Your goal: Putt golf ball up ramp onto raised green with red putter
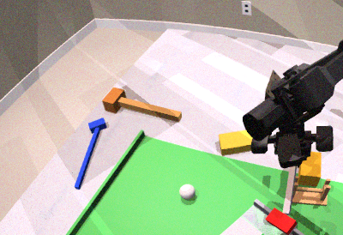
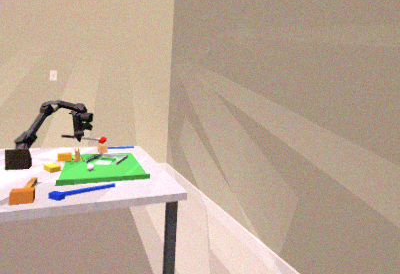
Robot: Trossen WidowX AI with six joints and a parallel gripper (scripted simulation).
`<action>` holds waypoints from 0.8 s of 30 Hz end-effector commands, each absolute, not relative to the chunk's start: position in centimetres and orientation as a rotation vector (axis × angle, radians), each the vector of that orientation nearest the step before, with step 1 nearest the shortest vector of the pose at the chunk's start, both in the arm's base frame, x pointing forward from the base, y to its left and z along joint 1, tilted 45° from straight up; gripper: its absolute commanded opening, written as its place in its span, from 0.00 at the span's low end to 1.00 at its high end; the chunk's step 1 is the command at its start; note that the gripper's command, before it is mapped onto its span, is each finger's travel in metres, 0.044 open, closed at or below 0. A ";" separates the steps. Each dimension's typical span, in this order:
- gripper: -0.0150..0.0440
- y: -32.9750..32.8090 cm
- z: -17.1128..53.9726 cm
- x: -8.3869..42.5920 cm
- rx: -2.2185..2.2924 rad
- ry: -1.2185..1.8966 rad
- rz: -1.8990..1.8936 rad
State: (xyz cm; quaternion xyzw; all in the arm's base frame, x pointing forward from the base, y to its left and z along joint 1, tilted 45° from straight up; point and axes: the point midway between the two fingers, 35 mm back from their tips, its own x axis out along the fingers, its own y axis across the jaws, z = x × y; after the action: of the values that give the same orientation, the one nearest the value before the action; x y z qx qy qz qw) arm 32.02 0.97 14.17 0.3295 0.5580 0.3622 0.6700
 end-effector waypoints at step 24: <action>0.25 -11.2 7.5 33.4 1.974 1.479 0.090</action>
State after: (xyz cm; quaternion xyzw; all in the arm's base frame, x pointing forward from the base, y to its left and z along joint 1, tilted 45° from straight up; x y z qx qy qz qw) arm 33.04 -10.54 7.32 0.7417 0.5748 0.0426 0.3429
